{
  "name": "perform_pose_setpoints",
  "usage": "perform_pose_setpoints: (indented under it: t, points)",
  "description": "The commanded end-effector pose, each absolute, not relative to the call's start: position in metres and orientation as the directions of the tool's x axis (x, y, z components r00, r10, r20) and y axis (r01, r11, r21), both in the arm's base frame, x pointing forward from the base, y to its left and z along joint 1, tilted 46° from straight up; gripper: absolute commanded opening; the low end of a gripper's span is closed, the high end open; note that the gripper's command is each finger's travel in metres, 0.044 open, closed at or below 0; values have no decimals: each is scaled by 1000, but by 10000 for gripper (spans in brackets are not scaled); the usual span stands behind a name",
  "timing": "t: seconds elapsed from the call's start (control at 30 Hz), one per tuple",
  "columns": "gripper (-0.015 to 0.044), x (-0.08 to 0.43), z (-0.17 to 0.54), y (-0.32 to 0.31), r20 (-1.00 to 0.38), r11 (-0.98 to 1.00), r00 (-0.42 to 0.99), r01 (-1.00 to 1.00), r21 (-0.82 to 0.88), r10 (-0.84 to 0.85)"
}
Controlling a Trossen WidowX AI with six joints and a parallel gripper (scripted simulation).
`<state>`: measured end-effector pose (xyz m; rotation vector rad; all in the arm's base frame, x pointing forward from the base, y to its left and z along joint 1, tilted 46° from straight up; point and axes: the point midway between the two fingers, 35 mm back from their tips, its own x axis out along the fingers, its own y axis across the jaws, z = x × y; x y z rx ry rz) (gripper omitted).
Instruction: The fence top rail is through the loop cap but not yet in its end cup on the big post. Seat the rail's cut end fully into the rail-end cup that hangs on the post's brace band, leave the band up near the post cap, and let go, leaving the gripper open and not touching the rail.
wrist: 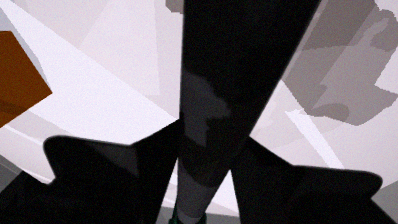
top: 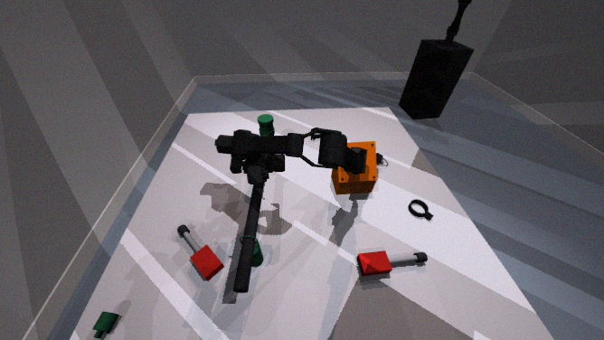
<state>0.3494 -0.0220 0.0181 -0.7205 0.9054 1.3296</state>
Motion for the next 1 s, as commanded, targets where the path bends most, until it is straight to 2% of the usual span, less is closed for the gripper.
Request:
perform_pose_setpoints:
  t: [0.0,0.97]
  points:
    - [0,349,18,-22,-872,125,9,-990,59,490]
    - [0,350,19,-28,-876,123,9,-991,58,482]
